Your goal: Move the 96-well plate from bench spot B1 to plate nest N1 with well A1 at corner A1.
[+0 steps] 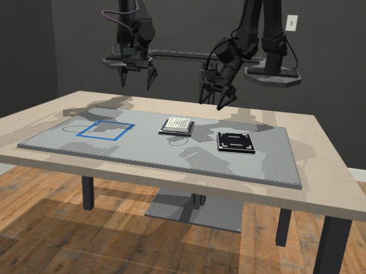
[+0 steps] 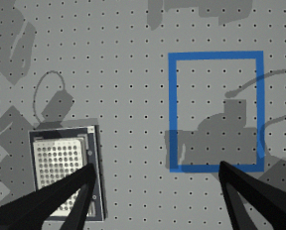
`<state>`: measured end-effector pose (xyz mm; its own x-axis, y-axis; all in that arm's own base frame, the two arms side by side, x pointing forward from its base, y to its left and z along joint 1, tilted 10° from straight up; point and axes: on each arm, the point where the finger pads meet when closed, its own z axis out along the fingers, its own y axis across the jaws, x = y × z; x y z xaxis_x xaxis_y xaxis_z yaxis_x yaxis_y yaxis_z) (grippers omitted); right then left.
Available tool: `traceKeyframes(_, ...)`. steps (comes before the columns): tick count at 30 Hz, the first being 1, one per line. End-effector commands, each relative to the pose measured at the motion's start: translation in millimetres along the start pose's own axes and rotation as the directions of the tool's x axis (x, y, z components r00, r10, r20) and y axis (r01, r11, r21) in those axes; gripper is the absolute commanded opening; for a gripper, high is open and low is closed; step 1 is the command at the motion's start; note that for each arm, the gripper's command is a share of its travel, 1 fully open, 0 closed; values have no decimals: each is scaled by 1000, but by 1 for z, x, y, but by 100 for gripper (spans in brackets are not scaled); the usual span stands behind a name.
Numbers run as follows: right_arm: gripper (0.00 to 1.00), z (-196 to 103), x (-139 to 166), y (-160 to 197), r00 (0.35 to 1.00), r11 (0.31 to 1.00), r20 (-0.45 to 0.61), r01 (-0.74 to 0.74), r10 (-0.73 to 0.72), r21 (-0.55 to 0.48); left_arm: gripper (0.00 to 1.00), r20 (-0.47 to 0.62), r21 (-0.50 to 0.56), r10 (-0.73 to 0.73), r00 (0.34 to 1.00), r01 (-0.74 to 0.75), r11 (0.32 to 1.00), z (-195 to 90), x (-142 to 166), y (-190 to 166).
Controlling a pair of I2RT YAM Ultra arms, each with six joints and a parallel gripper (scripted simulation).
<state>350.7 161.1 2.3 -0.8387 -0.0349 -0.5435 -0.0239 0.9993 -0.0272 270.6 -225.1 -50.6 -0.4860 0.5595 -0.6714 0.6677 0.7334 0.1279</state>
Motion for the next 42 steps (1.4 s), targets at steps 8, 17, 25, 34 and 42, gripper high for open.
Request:
traceKeyframes(8,100,-7,-28,-93,951,998,309,50,-33,-46,100,19,132,257,966,-257,957,10,4,-101)
traceKeyframes(17,100,-6,-27,-150,926,1000,376,11,-3,-21,100,30,186,333,943,-332,925,6,16,-133)
traceKeyframes(25,100,-3,-20,-168,931,1000,364,-18,19,-5,100,31,190,334,942,-333,924,6,16,-134)
traceKeyframes(34,100,-5,-18,-166,933,1000,360,-5,7,-7,100,-34,176,296,955,-286,942,6,28,-129)
traceKeyframes(42,100,-24,8,-146,941,993,328,104,-82,-50,100,-211,76,90,973,-76,994,11,43,-122)
